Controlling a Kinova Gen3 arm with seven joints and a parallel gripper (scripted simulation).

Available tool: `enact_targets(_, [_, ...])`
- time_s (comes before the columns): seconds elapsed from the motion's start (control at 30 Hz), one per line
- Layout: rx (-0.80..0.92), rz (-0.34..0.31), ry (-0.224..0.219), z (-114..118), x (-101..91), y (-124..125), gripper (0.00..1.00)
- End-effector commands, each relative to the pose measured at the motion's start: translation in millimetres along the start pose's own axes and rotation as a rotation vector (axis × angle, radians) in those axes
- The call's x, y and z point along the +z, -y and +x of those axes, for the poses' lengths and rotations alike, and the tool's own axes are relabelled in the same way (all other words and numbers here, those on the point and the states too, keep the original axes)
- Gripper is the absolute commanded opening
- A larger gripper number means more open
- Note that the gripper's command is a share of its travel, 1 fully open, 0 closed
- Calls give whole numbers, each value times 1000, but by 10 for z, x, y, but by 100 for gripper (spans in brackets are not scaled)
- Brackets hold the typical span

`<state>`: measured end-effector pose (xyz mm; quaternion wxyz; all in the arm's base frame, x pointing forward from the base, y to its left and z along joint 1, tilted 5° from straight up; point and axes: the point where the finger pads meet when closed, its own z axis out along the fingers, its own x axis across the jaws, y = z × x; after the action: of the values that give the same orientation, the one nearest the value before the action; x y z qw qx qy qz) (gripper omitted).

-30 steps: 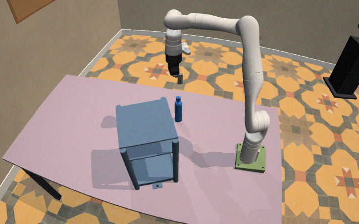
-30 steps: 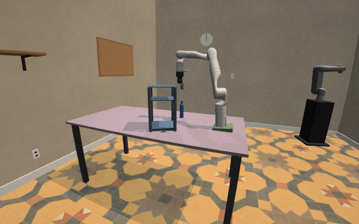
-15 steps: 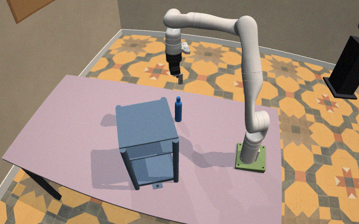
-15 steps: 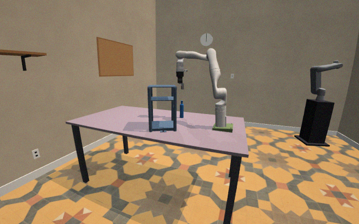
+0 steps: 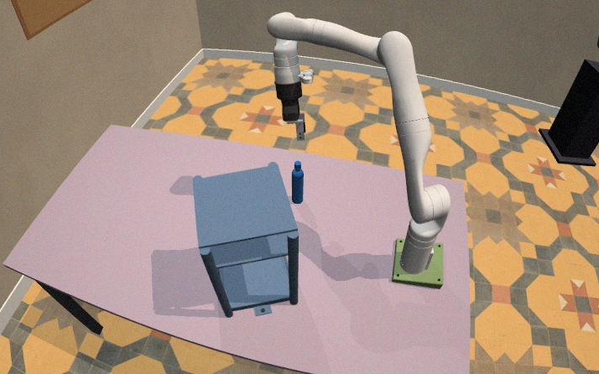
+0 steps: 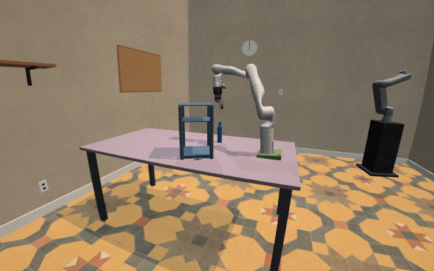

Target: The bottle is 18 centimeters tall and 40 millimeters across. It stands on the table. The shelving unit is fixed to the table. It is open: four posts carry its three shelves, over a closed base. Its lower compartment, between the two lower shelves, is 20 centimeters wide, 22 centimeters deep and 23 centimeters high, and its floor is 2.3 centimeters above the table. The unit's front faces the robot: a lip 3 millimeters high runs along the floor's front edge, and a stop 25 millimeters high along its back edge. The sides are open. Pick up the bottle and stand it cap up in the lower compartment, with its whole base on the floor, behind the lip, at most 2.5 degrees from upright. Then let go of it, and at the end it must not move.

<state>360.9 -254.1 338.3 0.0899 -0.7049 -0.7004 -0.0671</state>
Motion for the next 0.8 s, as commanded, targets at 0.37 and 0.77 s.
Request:
enact_targets(0.37, [430,83,-465,-78,178,-113,100])
enact_targets(0.77, [919,178,-953,-131,305,-141,100])
